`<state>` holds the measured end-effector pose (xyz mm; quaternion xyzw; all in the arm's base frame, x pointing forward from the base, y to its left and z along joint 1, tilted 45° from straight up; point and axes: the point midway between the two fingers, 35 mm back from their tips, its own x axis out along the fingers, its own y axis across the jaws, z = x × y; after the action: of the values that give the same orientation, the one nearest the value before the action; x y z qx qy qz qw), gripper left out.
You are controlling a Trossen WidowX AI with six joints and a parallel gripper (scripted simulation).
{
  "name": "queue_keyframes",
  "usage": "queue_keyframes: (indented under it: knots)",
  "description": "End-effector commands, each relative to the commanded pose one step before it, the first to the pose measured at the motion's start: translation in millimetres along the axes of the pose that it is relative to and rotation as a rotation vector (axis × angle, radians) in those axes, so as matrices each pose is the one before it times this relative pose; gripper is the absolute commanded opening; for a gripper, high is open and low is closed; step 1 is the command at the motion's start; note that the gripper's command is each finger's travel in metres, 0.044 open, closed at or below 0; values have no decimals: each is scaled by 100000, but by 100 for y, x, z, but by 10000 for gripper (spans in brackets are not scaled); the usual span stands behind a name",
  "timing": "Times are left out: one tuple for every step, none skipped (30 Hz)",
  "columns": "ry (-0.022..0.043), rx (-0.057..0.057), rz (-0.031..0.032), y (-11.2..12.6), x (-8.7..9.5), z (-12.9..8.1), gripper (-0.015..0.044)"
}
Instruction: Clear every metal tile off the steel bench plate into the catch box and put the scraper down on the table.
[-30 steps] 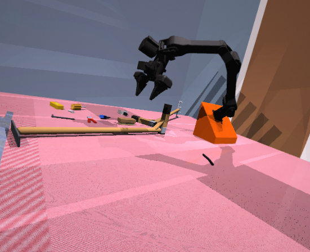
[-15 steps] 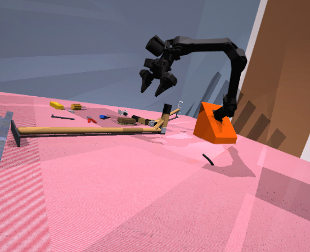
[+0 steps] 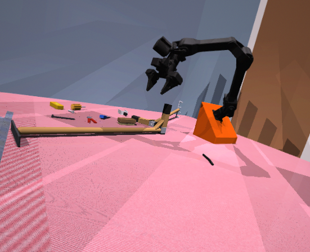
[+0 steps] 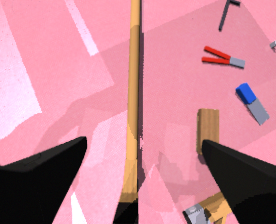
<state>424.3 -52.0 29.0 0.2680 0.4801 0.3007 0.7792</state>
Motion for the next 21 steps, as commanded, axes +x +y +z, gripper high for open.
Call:
queue_keyframes:
  knots:
    - [-1895, -290, 402, 49, -684, -843, 440]
    - [-391, -5, -10, -7, -147, -193, 440]
    - [-391, -6, -11, -5, -146, -194, 440]
    - [-392, -7, -12, -3, -145, -195, 440]
    - [-392, -7, -14, -2, -144, -196, 440]
    - [-393, -8, -15, 0, -143, -196, 440]
    - [-394, -9, -16, 2, -142, -197, 440]
    - [-394, -9, -17, 3, -141, -198, 440]
    - [-395, -10, -19, 5, -140, -199, 440]
    - [-395, -10, -20, 7, -139, -200, 440]
    - [-396, -11, -21, 8, -138, -201, 440]
    - [-396, -12, -23, 10, -137, -202, 440]
    - [-384, -12, -23, 12, -138, -203, 440]
    - [-385, -12, -25, 14, -137, -203, 440]
    - [-386, -13, -26, 16, -136, -204, 440]
    - [-386, -14, -27, 17, -134, -205, 440]
    - [-387, -14, -29, 19, -133, -206, 440]
    - [-387, -15, -30, 20, -132, -206, 440]
    - [-388, -15, -31, 22, -131, -207, 440]
    - [-388, -16, -32, 24, -130, -208, 440]
    - [-389, -17, -34, 25, -129, -209, 440]
